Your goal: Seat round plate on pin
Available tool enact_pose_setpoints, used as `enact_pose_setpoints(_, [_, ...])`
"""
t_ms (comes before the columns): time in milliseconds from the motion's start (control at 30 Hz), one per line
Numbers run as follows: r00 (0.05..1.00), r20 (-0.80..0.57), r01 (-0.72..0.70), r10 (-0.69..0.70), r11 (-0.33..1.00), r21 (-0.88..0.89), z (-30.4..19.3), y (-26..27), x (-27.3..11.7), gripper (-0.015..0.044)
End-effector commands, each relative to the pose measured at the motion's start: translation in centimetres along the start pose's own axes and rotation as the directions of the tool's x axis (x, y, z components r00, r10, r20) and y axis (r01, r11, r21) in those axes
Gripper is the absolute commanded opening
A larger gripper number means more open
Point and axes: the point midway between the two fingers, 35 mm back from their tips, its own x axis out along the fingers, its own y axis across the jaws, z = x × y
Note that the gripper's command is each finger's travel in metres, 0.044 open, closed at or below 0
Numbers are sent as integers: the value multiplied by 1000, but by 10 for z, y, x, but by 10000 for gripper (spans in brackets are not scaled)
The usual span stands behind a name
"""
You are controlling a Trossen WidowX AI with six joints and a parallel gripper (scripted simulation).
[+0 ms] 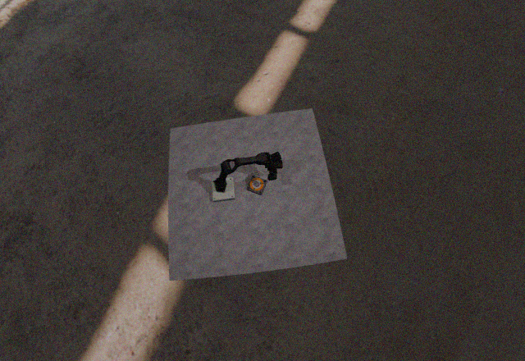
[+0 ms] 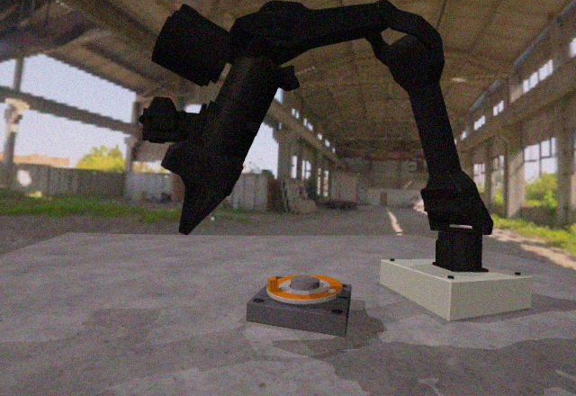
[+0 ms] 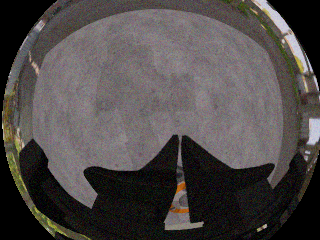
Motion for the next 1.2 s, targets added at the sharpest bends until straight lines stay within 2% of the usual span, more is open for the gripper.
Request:
enact_pose_setpoints(0, [972,-229,-63,46,995,-71,-57,-49,2,0])
enact_pose_setpoints(67, [941,-328,-116,83,990,-82,-84,-67,-1,0])
enact_pose_setpoints(167, [920,-376,-148,107,986,-82,-98,-72,-4,0])
enact_pose_setpoints(433, [920,-376,-148,107,986,-81,-97,-68,-3,0])
enact_pose_setpoints(767, [920,-376,-148,107,986,-82,-115,-64,40,0])
enact_pose_setpoints(1167, [920,-376,-149,108,986,-81,-115,-52,39,0])
